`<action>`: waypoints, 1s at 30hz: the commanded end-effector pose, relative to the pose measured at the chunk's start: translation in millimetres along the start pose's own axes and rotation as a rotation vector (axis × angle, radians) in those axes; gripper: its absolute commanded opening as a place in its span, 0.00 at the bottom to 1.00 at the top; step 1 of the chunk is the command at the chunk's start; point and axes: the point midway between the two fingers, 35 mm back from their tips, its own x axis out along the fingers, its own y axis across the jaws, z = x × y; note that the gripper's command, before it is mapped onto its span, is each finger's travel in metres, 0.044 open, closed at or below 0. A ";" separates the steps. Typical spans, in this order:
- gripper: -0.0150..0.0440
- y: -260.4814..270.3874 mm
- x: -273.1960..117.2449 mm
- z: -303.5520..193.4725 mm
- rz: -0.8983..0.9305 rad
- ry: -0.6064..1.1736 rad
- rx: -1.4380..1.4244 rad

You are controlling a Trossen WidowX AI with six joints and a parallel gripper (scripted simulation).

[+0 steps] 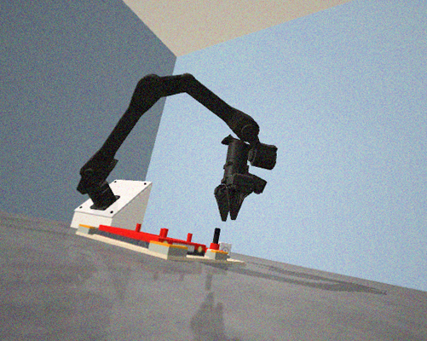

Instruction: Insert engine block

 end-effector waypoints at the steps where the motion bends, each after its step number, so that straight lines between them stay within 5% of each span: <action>1: 1.00 -1.1 22.3 -3.5 0.000 0.017 -0.005; 30: 1.00 -1.6 66.2 -4.0 -0.001 0.018 -0.004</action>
